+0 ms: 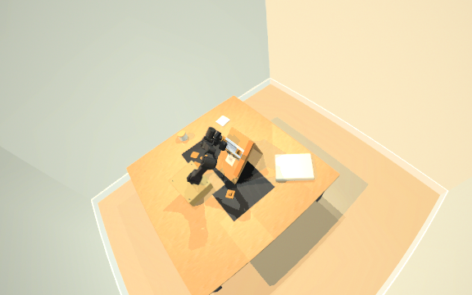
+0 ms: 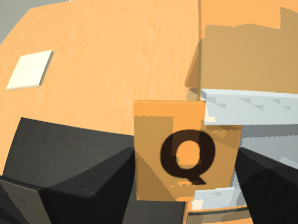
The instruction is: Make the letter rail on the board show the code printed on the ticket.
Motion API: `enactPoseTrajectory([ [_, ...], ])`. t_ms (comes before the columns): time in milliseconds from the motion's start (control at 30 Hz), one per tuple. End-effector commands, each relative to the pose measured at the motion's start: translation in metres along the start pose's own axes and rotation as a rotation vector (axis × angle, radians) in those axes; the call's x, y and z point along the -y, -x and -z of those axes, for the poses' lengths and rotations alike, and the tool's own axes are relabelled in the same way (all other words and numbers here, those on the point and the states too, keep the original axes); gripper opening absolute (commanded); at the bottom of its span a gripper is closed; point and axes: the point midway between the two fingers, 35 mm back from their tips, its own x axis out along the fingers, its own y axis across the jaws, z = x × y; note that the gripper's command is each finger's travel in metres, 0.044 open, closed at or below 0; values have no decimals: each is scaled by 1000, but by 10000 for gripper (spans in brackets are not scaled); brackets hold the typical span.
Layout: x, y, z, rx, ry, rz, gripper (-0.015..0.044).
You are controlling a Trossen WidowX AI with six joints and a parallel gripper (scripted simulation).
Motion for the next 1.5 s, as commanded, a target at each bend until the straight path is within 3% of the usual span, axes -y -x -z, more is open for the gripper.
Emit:
enactPoseTrajectory([
  [0, 3, 1, -2, 6, -2, -3, 0],
  [1467, 23, 1, -2, 6, -1, -2, 0],
])
